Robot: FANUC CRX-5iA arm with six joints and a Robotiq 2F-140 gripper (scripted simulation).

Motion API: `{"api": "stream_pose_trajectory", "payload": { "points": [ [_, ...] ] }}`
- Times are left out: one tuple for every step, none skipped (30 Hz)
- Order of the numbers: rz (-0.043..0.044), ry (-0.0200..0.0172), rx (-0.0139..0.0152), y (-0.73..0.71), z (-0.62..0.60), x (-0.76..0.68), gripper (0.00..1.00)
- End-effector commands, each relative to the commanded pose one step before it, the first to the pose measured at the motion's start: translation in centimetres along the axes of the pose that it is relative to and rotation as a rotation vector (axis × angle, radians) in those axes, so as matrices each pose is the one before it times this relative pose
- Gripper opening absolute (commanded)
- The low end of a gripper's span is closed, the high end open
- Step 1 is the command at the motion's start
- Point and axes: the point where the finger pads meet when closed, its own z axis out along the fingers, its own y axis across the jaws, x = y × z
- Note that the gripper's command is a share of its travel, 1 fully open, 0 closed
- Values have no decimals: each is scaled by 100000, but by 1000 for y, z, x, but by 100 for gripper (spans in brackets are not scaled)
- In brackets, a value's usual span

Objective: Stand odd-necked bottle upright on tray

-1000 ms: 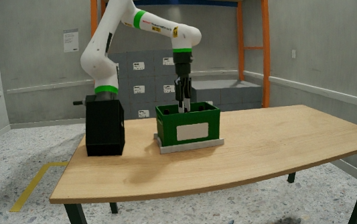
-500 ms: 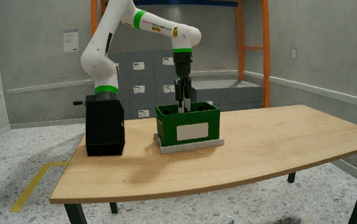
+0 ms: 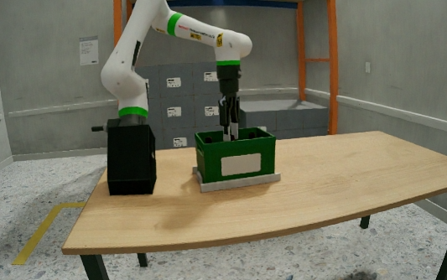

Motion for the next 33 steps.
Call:
{"api": "stream_pose_trajectory", "payload": {
  "points": [
    [-35, -142, 2, 2, -67, -53, 44],
    [0, 0, 0, 0, -6, 0, 44],
    [0, 0, 0, 0, -16, 0, 44],
    [0, 0, 0, 0, -30, 0, 44],
    [0, 0, 0, 0, -47, 0, 44],
    [0, 0, 0, 0, -66, 0, 44],
    [0, 0, 0, 0, -88, 0, 44],
    [0, 0, 0, 0, -111, 0, 44],
    [0, 0, 1, -1, -135, 0, 44],
    [0, 0, -1, 1, -159, 0, 44],
    [0, 0, 0, 0, -183, 0, 44],
    [0, 0, 1, 0, -207, 0, 44],
    [0, 0, -1, 0, -230, 0, 44],
    [0, 0, 1, 0, -252, 0, 44],
    [0, 0, -1, 0, -272, 0, 44],
    [0, 0, 0, 0, 0, 0, 44],
    [0, 0, 0, 0, 0, 0, 44],
    [0, 0, 0, 0, -291, 0, 44],
    [0, 0, 0, 0, -307, 0, 44],
    [0, 0, 0, 0, -321, 0, 44],
    [0, 0, 1, 0, -333, 0, 44],
    [0, 0, 0, 0, -342, 0, 44],
    [0, 0, 0, 0, -348, 0, 44],
    [0, 0, 0, 0, -352, 0, 44],
    [0, 0, 0, 0, -353, 0, 44],
    [0, 0, -1, 0, -351, 0, 44],
    [0, 0, 0, 0, -347, 0, 44],
    [0, 0, 1, 0, -340, 0, 44],
    [0, 0, -1, 0, -330, -1, 44],
    [0, 0, 0, 0, -318, 0, 44],
    [0, 0, 0, 0, -303, 0, 44],
    [0, 0, -1, 0, -286, 0, 44],
    [0, 0, 0, 0, 0, 0, 44]
  ]
}}
